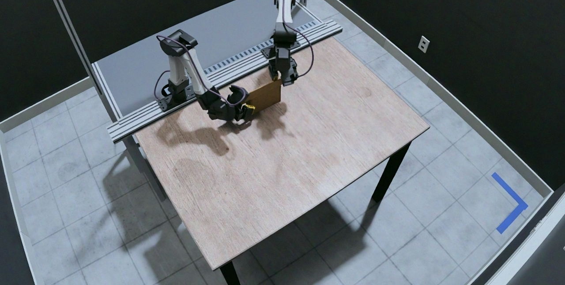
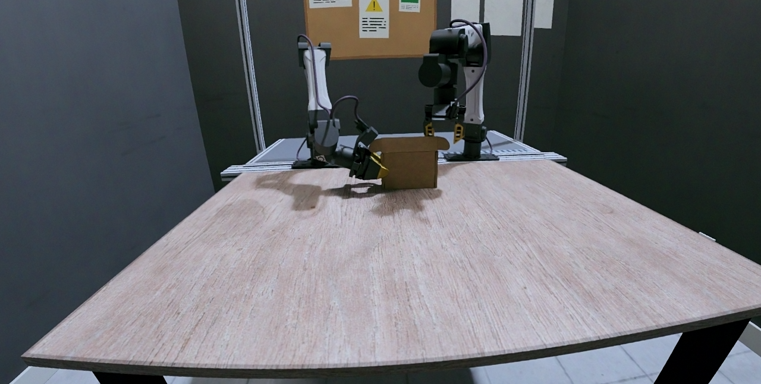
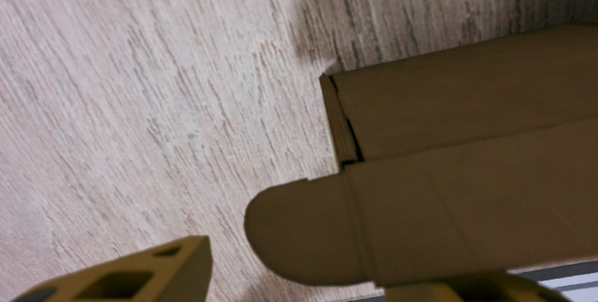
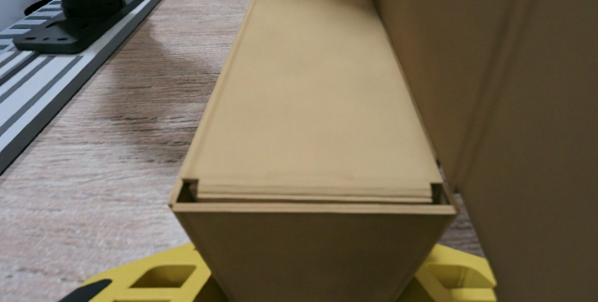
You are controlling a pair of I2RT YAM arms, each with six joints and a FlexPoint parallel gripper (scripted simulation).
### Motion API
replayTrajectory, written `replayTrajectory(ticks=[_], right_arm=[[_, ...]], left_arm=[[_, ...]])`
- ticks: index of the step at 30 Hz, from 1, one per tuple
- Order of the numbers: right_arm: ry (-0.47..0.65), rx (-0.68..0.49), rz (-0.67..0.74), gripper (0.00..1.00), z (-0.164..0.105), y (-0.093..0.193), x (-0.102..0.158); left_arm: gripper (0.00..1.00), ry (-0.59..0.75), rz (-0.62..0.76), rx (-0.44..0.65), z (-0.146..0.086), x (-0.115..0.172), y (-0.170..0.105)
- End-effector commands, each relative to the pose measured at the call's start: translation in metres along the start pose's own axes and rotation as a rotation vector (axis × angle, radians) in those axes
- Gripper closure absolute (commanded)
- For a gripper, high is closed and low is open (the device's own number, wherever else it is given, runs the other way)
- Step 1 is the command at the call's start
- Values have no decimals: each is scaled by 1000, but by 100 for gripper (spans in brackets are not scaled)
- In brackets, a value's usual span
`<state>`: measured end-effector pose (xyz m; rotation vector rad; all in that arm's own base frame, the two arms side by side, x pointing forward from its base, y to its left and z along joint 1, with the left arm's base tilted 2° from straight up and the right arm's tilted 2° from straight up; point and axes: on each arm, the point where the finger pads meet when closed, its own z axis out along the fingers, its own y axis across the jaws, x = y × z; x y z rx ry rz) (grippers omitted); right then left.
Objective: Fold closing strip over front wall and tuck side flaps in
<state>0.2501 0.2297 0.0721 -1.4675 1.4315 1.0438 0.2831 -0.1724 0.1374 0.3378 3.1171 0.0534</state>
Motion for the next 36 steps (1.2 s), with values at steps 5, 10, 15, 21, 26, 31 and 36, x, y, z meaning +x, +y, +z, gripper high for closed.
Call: replayTrajectory(ticks=[5, 10, 15, 21, 26, 31, 36], right_arm=[[-8, 9, -18, 55, -1, -4, -4], [-8, 9, -18, 55, -1, -4, -4], [-8, 9, -18, 55, -1, -4, -4], [-8, 9, -18, 55, -1, -4, -4], [-8, 9, -18, 55, -1, -4, -4], [-8, 9, -18, 55, -1, -4, -4], [-8, 9, -18, 55, -1, -4, -4]], left_arm=[[45, -3, 4, -1, 0, -6, -1], [45, -5, 2, 0, -1, -6, 0], [45, -3, 4, -1, 0, -8, -1], [45, 5, 4, -4, 2, -5, 0], [45, -1, 2, -1, 0, -9, 0], [45, -2, 8, -1, -1, -8, -5], [45, 4, 8, -3, 1, -6, -6]])
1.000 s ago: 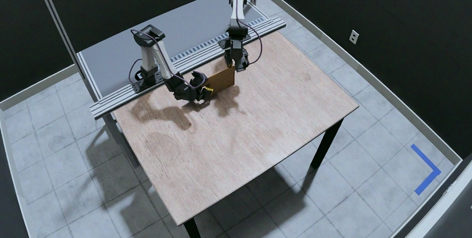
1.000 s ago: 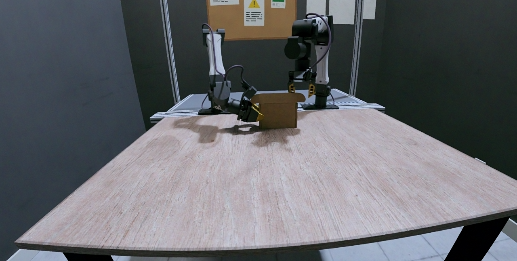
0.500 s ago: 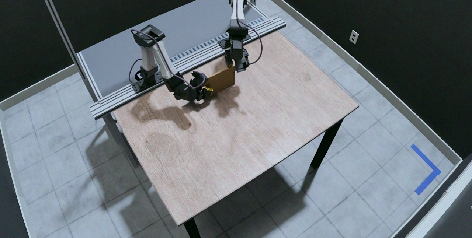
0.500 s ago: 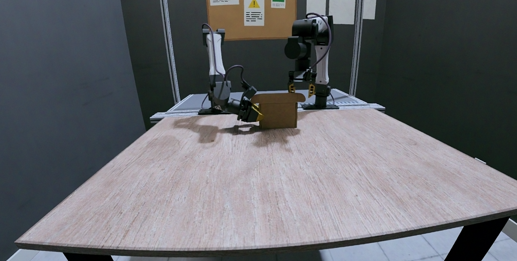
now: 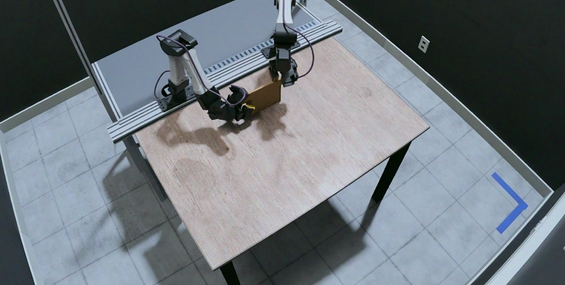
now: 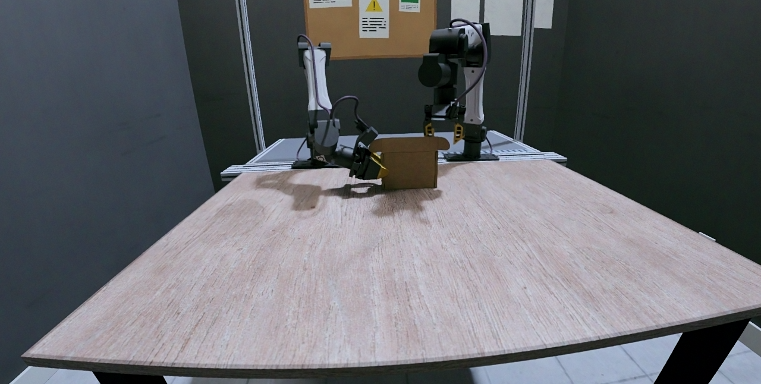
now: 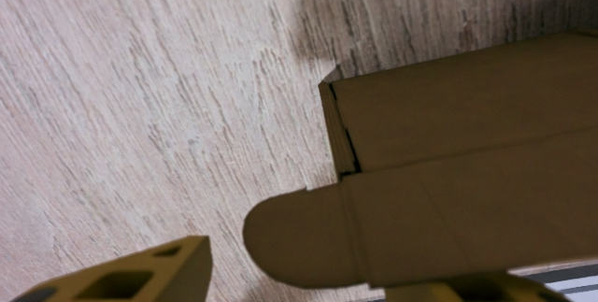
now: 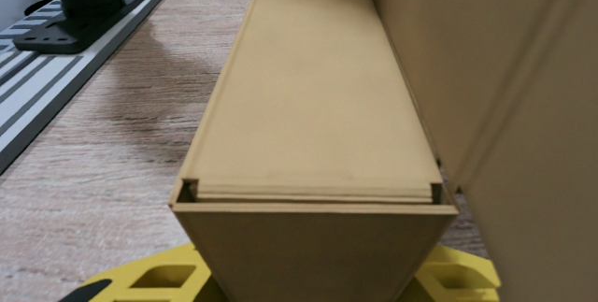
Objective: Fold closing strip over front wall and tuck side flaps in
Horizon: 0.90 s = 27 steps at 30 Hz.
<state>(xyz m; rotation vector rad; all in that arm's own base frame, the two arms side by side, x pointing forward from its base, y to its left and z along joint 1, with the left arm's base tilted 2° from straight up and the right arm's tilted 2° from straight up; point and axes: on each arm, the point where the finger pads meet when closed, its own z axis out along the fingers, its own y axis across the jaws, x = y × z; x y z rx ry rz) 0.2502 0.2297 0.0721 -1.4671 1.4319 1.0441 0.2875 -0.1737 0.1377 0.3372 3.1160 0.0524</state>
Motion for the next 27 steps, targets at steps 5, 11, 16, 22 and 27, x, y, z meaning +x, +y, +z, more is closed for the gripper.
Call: replayTrajectory(ticks=[5, 11, 16, 22, 27], right_arm=[[-8, 9, -18, 55, -1, -4, -4], [-8, 9, -18, 55, -1, -4, -4], [-8, 9, -18, 55, -1, -4, -4], [-8, 9, -18, 55, -1, -4, -4], [-8, 9, -18, 55, -1, -4, -4]], left_arm=[[45, -5, 5, 0, -1, -5, -9], [45, -1, 4, -1, 0, -4, -10], [45, -3, 4, -1, -1, -5, -12], [45, -6, 4, 1, -1, -6, -15], [45, -2, 5, -1, -1, -6, -16]])
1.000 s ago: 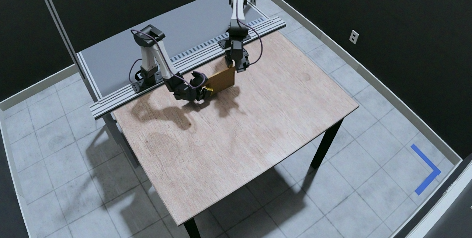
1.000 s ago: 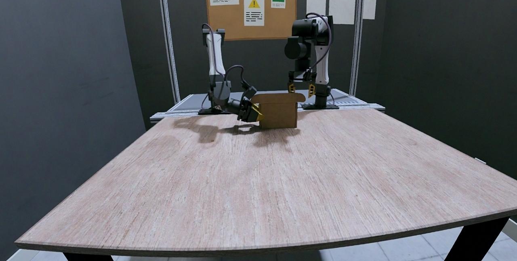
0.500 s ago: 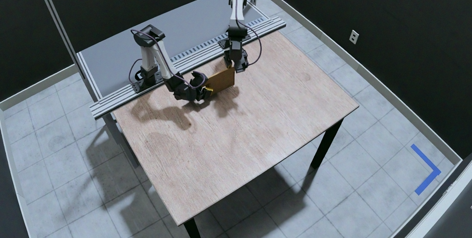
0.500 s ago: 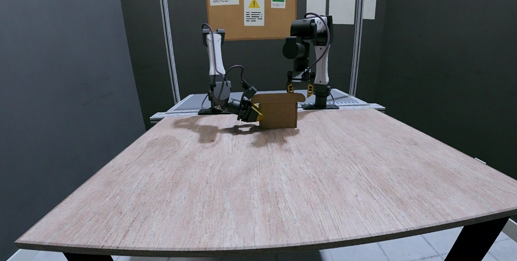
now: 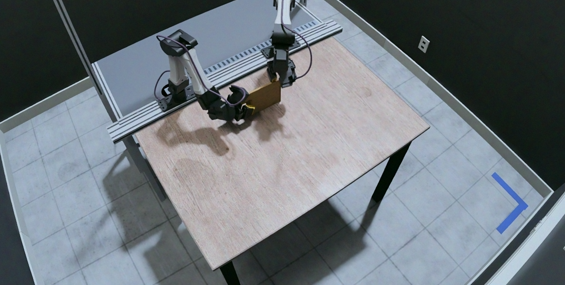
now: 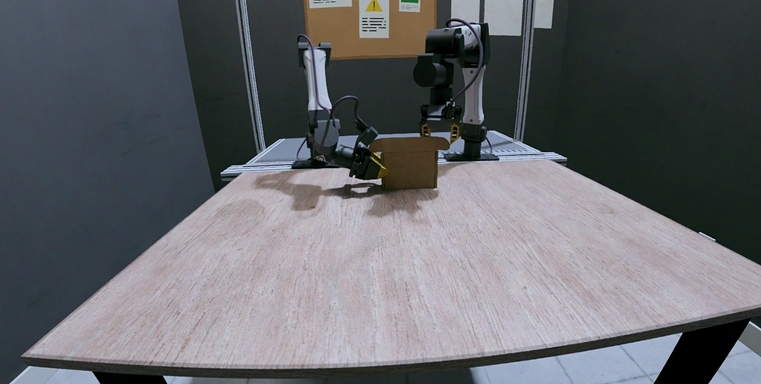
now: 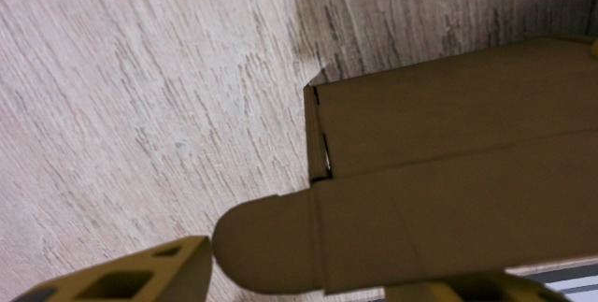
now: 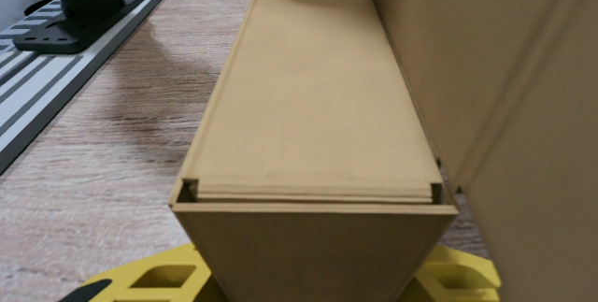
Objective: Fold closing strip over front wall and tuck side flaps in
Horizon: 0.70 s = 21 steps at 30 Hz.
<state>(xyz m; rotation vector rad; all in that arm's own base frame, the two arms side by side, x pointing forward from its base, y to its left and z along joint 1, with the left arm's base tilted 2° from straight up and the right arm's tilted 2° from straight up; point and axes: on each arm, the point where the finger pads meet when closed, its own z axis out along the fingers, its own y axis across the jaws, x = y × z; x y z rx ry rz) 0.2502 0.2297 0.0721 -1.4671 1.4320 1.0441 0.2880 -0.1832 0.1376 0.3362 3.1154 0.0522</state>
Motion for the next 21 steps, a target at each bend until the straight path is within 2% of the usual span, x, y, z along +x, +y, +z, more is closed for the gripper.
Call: replayTrajectory(ticks=[1, 21], right_arm=[[-8, 9, -18, 55, -1, -4, -4], [-8, 9, -18, 55, -1, -4, -4]], left_arm=[[45, 0, 5, -1, -1, -3, -7], [45, -9, -18, 12, 2, -9, -16]])
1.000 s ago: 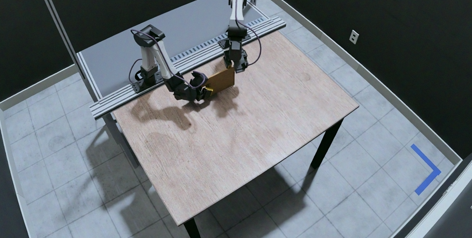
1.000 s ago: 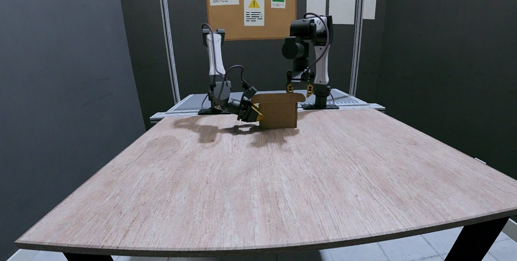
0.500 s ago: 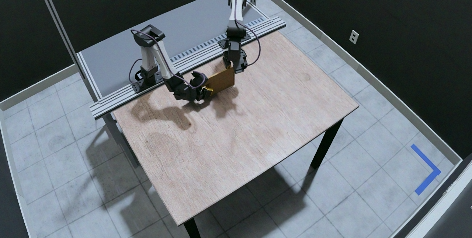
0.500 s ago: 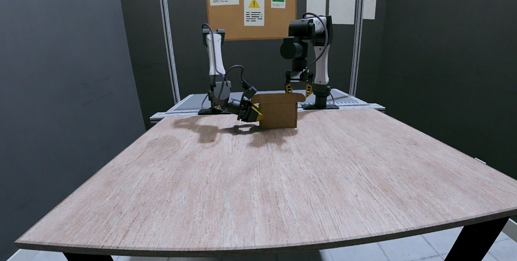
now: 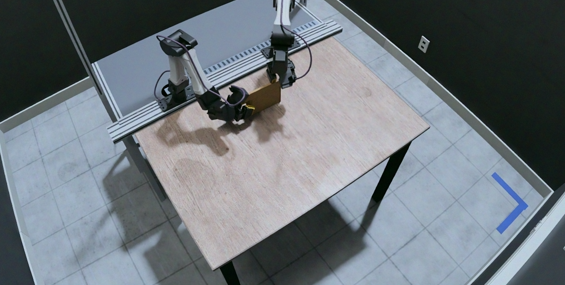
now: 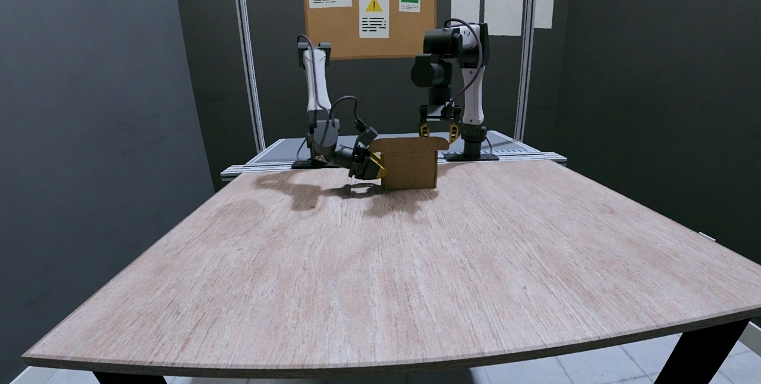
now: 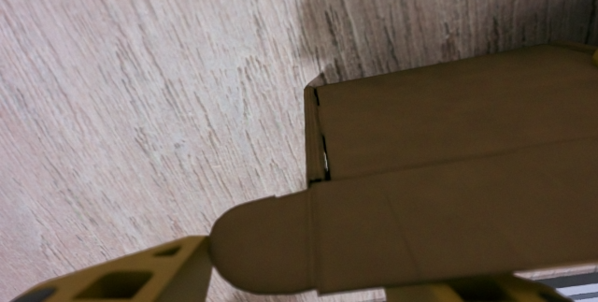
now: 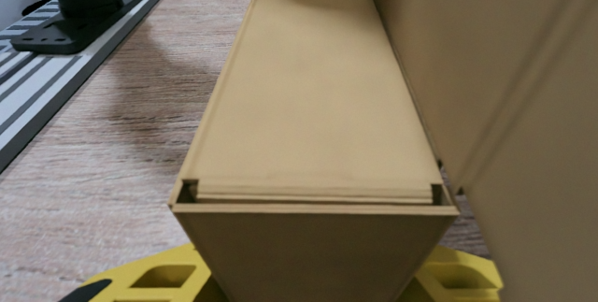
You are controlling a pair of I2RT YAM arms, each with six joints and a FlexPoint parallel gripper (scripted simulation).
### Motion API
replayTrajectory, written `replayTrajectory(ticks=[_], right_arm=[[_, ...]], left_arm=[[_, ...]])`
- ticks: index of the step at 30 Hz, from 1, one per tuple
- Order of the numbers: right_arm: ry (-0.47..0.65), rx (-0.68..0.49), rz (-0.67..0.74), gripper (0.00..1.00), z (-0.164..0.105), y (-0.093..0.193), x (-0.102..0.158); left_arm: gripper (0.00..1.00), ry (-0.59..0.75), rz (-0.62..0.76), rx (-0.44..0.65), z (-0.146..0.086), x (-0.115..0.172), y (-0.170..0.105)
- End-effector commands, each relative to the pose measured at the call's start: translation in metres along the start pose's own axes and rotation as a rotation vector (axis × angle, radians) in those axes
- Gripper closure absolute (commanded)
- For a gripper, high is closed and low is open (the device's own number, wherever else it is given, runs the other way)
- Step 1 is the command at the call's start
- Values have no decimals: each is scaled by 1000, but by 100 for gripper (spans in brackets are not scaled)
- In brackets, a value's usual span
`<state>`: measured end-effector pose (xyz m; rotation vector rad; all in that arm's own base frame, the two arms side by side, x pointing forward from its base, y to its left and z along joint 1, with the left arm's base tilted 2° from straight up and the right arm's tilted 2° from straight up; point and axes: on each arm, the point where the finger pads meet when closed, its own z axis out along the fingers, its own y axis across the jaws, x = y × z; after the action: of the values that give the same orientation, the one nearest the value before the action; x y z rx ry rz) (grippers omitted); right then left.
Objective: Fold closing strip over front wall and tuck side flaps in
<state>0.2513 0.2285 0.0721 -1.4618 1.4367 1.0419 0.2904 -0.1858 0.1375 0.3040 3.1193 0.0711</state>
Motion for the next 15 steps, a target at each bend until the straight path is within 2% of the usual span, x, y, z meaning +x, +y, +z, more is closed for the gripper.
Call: replayTrajectory(ticks=[1, 15], right_arm=[[-9, 4, -22, 55, 0, -2, -5], [-9, 4, -22, 55, 0, -2, -5]], left_arm=[[45, -11, 2, 24, 2, -6, -14], [45, -29, -60, 33, -7, 3, -11]])
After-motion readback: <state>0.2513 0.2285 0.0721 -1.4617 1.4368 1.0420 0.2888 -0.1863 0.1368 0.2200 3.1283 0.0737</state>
